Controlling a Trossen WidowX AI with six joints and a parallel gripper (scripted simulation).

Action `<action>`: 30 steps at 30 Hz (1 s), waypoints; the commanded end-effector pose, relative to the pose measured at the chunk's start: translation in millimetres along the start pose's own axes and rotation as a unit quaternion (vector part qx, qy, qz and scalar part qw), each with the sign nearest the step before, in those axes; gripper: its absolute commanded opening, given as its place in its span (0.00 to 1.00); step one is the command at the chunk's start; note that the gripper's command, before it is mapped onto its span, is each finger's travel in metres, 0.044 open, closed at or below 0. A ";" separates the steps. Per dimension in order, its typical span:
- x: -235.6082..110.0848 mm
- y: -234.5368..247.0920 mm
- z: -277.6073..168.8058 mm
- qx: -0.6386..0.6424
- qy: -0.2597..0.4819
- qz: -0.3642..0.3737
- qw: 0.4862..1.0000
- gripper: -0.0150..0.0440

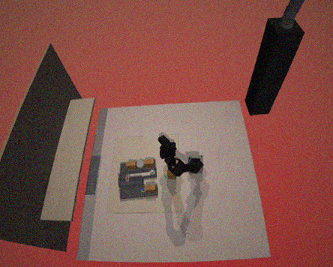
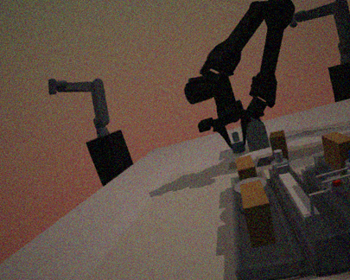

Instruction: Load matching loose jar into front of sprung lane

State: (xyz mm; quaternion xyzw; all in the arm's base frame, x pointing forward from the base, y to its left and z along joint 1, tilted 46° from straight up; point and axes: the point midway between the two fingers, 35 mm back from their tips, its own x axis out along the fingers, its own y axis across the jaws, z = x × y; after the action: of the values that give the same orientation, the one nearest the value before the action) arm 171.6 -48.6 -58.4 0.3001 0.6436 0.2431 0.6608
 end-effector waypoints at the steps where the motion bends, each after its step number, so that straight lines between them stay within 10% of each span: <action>1: -23.3 0.4 3.5 -0.005 -0.002 -0.005 1.000 0.25; 9: -68.7 7.6 1.0 -0.005 -0.001 -0.003 1.000 0.25; 30: -40.4 51.1 68.9 -0.029 -0.002 -0.015 0.999 0.25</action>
State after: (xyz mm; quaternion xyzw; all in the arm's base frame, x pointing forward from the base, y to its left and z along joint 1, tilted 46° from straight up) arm 230.6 -53.3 2.8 0.2737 0.6438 0.2494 0.6696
